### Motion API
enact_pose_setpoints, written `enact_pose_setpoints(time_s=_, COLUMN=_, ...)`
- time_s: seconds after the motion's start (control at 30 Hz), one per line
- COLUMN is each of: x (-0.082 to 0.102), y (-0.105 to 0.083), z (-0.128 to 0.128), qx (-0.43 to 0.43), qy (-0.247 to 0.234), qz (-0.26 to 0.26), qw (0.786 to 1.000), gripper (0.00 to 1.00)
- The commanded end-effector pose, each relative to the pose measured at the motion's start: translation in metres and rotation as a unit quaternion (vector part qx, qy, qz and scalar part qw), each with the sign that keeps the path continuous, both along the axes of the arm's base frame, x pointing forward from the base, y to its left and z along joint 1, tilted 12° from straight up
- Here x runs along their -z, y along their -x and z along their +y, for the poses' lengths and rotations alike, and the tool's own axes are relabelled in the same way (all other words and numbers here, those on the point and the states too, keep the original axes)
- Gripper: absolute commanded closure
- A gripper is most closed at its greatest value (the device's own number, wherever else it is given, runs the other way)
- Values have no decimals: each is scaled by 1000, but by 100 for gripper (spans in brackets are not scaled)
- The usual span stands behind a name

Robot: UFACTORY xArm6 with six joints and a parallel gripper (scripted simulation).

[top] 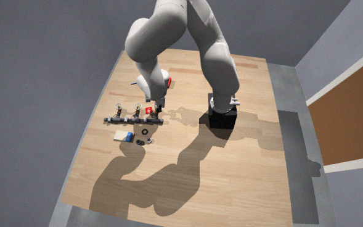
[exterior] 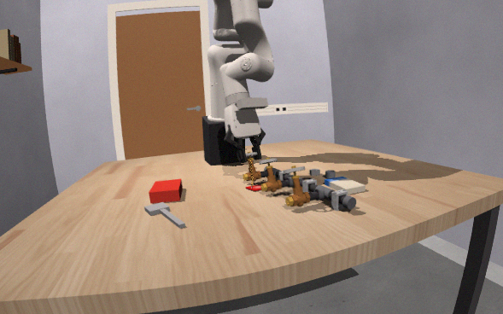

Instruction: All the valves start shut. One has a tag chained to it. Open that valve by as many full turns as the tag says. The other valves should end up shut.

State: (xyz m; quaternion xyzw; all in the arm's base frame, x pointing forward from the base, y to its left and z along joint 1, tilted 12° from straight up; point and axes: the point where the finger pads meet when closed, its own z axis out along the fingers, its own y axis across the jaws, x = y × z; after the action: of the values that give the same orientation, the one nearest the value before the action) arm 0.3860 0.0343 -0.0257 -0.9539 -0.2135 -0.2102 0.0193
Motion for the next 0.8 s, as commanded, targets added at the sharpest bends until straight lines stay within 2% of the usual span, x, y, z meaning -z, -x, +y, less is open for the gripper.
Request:
enact_pose_setpoints(time_s=0.0, x=-1, y=-1, z=0, qx=-112, qy=72, qz=-41, qw=990, gripper=100)
enact_pose_setpoints(time_s=0.2, x=-1, y=-1, z=0, qx=-226, qy=123, qz=-48, qw=965, gripper=100)
enact_pose_setpoints(time_s=0.47, x=-1, y=-1, z=0, qx=-387, qy=203, qz=-71, qw=897, gripper=100)
enact_pose_setpoints(time_s=0.53, x=-1, y=-1, z=0, qx=-387, qy=203, qz=-71, qw=897, gripper=100)
enact_pose_setpoints(time_s=0.57, x=-1, y=-1, z=0, qx=-427, qy=233, qz=-89, qw=869, gripper=100)
enact_pose_setpoints(time_s=0.77, x=-1, y=-1, z=0, qx=-457, qy=247, qz=-92, qw=849, gripper=100)
